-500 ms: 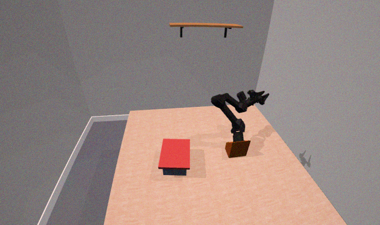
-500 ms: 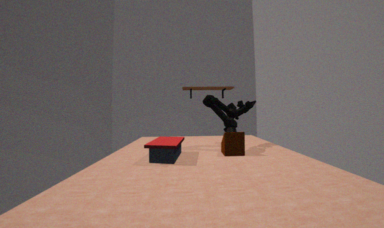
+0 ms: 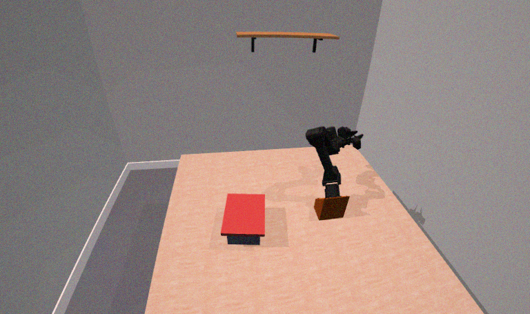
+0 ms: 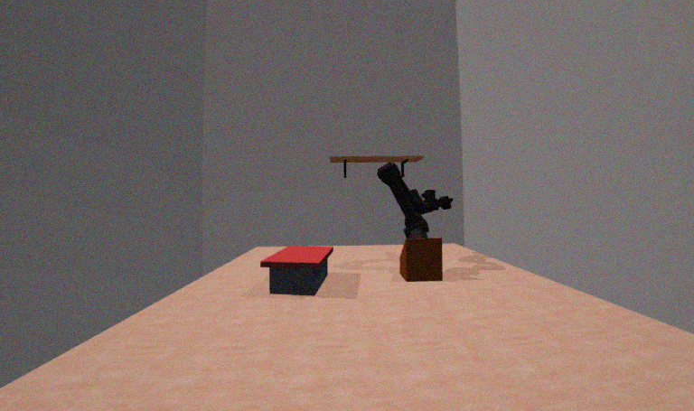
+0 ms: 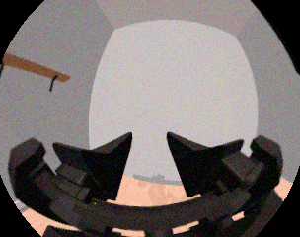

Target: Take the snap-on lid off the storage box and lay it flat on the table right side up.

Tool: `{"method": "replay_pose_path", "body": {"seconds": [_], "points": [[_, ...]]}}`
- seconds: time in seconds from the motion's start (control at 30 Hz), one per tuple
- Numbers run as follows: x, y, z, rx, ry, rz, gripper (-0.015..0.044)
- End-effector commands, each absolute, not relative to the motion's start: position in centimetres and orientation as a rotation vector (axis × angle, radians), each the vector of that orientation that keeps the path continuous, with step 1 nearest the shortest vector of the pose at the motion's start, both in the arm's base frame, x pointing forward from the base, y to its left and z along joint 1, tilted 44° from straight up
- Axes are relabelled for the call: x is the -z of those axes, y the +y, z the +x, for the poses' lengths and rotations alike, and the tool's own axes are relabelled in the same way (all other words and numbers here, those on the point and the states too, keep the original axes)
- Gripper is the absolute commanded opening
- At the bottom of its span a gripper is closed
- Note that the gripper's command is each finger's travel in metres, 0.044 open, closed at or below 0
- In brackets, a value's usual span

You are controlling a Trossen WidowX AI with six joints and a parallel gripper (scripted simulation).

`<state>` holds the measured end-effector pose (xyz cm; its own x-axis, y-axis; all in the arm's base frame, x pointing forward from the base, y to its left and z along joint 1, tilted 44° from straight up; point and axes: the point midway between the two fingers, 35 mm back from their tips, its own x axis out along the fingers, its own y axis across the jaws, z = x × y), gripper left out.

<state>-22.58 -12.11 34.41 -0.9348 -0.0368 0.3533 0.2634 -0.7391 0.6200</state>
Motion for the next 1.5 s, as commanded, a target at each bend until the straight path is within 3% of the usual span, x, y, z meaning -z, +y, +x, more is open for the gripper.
{"method": "replay_pose_path", "body": {"seconds": [0.0,0.53,0.77,1.47], "points": [[-34.5,-15.4,-21.2,2.617,-1.1,-0.364,0.0235],[-35.4,-25.8,-10.8,2.096,-1.206,0.087,0.0235],[-35.6,-28.7,-2.9,1.821,-1.201,0.333,0.0235],[-33.7,-25.8,19.3,1.205,-0.983,0.906,0.0235]]}}
